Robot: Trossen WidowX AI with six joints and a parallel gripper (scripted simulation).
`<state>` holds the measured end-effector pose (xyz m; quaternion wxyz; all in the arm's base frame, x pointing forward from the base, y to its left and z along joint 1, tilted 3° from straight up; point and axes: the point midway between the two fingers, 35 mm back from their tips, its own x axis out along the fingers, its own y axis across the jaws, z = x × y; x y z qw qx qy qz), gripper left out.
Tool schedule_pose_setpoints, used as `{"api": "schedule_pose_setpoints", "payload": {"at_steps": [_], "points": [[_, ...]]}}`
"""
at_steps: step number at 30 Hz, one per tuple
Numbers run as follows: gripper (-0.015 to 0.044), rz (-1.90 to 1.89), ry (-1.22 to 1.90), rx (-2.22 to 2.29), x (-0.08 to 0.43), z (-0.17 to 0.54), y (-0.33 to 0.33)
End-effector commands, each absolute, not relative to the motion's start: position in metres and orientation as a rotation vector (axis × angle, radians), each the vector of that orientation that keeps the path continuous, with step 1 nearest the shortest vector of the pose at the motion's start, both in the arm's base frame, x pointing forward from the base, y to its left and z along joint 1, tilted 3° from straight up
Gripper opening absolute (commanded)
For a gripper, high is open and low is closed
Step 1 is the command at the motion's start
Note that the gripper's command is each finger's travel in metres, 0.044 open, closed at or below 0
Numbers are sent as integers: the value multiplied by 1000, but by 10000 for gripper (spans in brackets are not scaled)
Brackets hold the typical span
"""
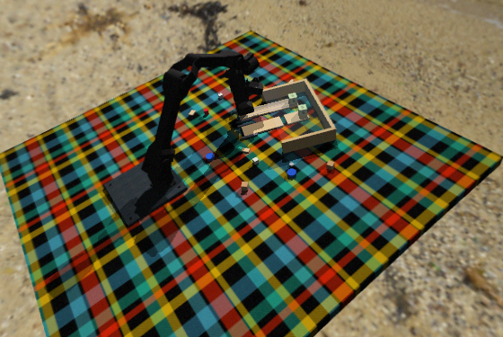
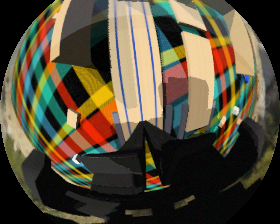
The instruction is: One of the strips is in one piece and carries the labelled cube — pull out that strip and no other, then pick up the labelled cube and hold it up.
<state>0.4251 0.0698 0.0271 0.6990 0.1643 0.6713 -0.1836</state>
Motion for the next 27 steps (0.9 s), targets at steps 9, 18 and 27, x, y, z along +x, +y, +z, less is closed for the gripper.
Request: {"api": "schedule_pose_setpoints", "payload": {"at_steps": [9,18,27], "points": [[0,-412,1517,365,403,21,81],[0,-412,1518,365,391,20,87],[0,-412,1519,365,380,19,94]]}}
